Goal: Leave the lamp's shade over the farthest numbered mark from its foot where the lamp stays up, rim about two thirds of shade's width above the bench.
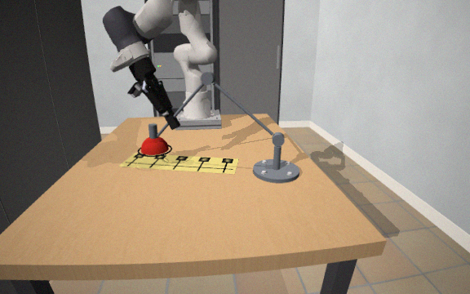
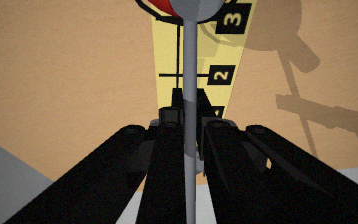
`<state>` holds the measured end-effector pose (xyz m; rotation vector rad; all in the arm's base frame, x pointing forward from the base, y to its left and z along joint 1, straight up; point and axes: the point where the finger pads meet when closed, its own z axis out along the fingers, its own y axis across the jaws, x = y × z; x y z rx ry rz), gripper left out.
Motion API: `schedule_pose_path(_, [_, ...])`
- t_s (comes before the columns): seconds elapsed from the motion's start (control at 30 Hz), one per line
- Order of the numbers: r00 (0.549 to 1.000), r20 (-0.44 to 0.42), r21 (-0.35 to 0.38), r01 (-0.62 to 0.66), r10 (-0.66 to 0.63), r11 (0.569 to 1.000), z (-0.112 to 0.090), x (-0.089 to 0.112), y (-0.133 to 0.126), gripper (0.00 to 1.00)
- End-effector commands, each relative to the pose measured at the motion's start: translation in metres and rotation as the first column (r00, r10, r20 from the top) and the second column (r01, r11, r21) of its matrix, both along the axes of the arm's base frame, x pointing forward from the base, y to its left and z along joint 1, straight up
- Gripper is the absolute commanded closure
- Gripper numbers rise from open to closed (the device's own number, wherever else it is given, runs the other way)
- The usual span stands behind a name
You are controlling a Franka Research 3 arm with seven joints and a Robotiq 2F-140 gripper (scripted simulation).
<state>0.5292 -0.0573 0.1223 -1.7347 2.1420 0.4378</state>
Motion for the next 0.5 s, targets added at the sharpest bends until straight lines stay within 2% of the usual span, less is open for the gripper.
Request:
schedule_pose_path(0.0, [1.000,0.017,-0.018,0.011,-0.011,1.000,0.004,0.004,-0.017,0.90])
schedule_pose_path(0.43, [1.000,0.017,-0.018,0.011,-0.011,1.000,0.007,0.005,-0.028,0.90])
schedule_pose_path(0.47, [1.000,0.016,-0.017,0.010,-0.010,1.000,0.007,0.005,-0.026,0.00])
